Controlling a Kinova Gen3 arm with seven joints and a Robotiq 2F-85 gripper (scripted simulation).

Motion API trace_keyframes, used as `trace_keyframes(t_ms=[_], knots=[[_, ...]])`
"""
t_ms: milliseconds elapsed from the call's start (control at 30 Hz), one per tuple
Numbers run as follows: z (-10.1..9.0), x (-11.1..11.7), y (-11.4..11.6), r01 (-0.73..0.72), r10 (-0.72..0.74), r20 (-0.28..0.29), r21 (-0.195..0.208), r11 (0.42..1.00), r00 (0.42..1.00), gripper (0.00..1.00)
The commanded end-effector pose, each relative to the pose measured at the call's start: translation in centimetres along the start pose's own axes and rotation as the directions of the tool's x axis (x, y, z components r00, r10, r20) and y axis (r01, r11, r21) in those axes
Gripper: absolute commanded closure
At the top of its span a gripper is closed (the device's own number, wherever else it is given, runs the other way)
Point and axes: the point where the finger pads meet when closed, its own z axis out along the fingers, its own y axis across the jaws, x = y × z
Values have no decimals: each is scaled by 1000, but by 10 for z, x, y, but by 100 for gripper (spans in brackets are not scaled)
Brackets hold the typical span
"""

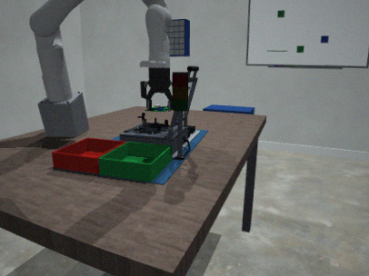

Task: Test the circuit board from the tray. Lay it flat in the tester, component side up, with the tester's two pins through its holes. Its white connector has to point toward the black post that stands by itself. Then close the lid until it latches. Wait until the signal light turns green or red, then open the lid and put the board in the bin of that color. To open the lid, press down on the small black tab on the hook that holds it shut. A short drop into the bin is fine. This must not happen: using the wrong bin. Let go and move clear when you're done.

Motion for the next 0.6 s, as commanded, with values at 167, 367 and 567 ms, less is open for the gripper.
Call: trace_keyframes(t_ms=[167, 367, 567], knots=[[-5, 33, 6, -24, 24, 8, 2, 1000, 1000, 23], [-6, 50, 11, -24, 24, 8, 2, 1000, 1000, 23], [-6, 55, 12, -24, 24, 8, 2, 1000, 1000, 23]])
